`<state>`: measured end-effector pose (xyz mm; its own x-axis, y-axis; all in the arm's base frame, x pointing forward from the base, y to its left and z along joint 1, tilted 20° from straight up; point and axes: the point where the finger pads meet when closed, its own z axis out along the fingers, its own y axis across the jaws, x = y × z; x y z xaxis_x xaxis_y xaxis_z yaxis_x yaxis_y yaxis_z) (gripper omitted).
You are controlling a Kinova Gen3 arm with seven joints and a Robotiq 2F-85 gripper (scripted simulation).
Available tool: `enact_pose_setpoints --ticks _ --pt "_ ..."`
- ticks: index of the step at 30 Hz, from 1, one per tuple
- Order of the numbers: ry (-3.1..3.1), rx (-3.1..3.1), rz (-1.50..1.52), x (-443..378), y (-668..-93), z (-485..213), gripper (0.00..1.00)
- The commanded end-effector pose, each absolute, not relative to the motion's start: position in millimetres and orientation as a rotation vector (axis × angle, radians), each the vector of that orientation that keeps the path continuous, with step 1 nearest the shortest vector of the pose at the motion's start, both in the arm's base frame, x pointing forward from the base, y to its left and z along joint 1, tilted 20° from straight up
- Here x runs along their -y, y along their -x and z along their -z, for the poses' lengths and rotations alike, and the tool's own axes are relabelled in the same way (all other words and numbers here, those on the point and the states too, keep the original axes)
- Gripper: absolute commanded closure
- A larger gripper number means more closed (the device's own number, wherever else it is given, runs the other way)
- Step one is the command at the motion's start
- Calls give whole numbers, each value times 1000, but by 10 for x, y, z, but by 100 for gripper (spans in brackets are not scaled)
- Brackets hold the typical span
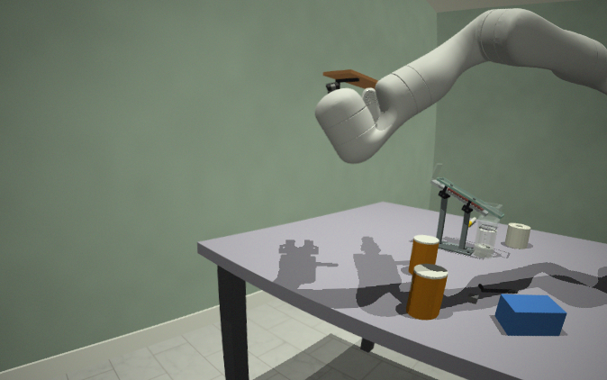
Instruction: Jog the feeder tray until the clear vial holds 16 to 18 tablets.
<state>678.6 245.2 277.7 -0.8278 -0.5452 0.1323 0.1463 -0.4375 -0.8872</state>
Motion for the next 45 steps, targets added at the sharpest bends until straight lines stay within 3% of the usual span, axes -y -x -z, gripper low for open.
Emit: enact_pose_setpoints --ticks 1,17,18,35,45 --pt "567 -1354 2285 -2458 -6783 -2793 0" --pt "567 -1354 2285 -2458 -6783 -2793 0" --pt "567 -1354 2285 -2457 -6784 -2793 100" --pt "567 -1767 2168 -1393 -6998 -2765 100" --pt "457 -2462 1634 -115 -6671 -2422 100"
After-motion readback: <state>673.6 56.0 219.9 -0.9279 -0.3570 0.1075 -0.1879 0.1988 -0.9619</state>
